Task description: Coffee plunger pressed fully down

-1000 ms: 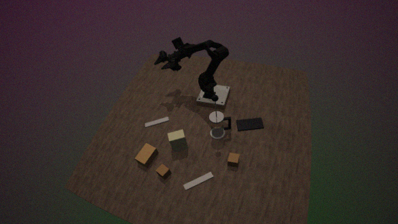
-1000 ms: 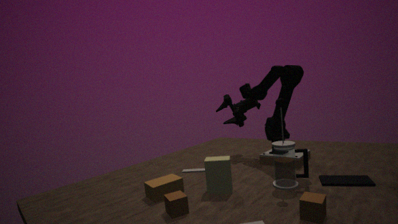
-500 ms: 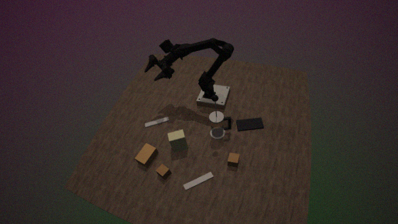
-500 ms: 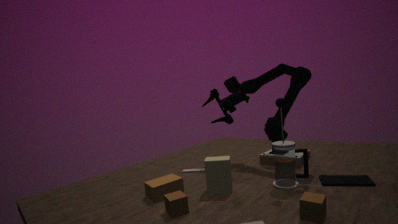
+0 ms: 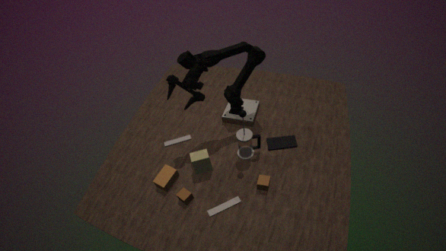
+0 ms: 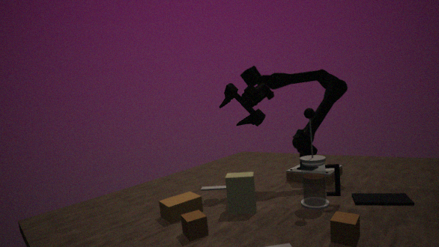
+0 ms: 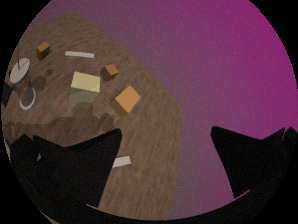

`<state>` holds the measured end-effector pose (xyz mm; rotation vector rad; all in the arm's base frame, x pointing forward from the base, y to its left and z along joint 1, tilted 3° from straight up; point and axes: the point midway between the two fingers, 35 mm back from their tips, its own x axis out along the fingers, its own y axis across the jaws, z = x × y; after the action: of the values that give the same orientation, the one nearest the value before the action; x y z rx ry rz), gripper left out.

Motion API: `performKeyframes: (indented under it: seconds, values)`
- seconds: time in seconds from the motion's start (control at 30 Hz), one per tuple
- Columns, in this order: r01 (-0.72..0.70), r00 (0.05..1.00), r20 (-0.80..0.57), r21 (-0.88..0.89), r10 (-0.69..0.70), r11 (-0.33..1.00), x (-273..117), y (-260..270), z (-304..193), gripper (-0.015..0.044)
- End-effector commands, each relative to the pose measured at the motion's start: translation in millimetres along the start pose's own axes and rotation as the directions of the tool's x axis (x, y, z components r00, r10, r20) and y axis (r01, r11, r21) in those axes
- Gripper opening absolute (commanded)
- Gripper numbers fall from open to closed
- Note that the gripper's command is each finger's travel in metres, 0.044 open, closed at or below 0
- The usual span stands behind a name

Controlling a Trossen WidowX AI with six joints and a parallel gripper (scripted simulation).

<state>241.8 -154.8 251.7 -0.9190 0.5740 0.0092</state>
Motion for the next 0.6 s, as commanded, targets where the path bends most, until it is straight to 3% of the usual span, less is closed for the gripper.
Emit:
performKeyframes:
  seconds: [0.0, 0.27, 0.57]
  values:
    - [-0.076, 0.994, 0.082, 0.109, 0.067, 0.991, -4.5, 13.0, 49.4, 0.044]
    - [-0.265, 0.954, 0.215, 0.269, 0.211, 0.926, -32.5, 49.7, 126.4, 0.044]
    - [-0.503, 0.855, 0.351, 0.388, 0.381, 0.772, -92.8, 94.8, 185.1, 0.044]
